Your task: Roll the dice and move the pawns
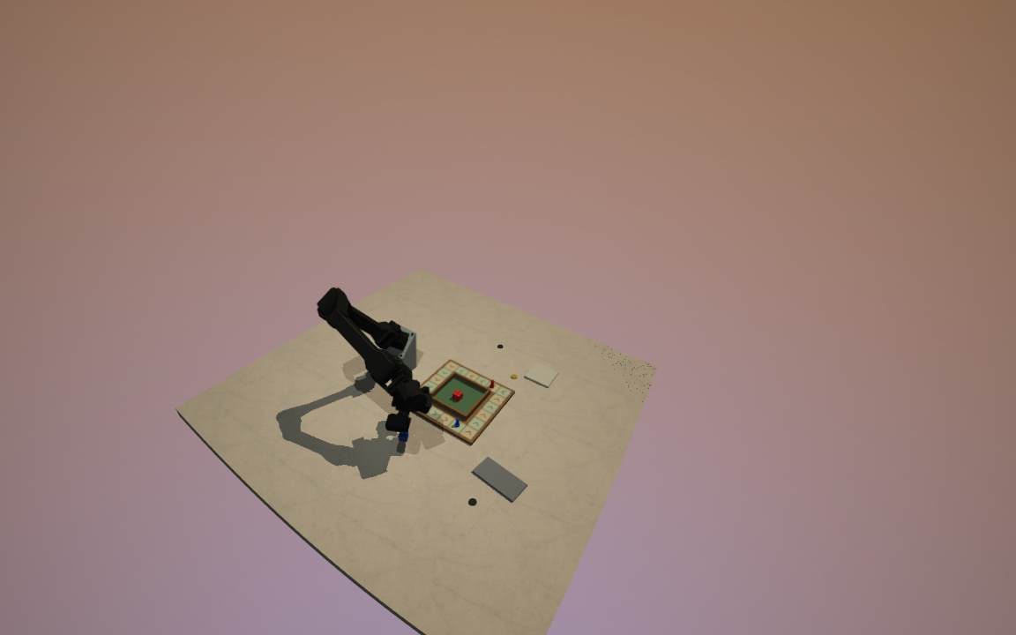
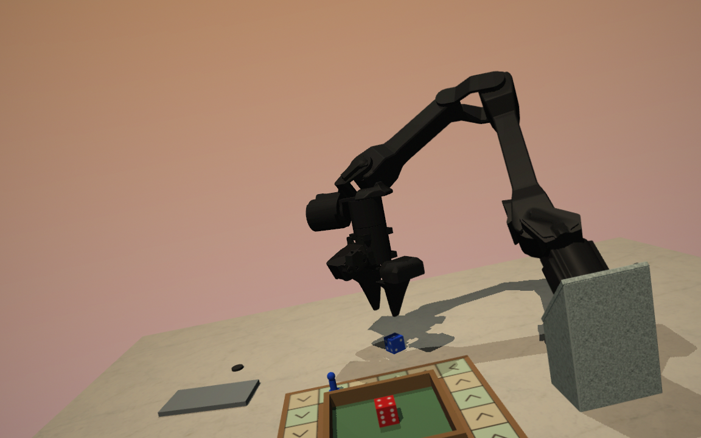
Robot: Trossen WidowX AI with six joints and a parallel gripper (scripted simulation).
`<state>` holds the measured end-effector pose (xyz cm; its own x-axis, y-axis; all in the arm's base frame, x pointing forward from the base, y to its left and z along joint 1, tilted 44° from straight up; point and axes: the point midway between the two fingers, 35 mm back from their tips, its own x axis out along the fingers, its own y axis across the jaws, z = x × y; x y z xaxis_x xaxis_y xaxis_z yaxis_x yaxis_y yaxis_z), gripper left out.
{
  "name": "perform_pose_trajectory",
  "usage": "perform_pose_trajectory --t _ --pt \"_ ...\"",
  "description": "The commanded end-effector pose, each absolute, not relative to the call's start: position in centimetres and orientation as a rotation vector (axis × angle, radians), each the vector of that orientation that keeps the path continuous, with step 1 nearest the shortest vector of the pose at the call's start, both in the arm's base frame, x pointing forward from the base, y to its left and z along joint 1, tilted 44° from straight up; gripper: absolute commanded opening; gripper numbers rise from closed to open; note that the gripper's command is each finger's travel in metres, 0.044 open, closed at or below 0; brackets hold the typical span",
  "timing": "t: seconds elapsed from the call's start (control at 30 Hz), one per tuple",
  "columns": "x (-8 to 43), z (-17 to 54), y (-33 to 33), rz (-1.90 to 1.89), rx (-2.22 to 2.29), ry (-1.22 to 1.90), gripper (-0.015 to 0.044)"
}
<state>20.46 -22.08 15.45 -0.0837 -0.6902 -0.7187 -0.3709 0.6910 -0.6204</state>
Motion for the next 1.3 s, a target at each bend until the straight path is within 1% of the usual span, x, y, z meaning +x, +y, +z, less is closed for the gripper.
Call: perform_pose_trajectory --t 0.0,0.27,1.13,1.27 --pt "19.9 15.3 -22.6 -0.352 -0.846 1.697 0.0275" --pt "19.7 13.6 -24.3 -0.353 -0.847 1.697 0.0275" --pt "19.4 11.3 -26.6 -0.354 -0.849 1.698 0.0275" --pt "19.4 11.3 -26.6 -0.354 -0.849 1.698 0.0170"
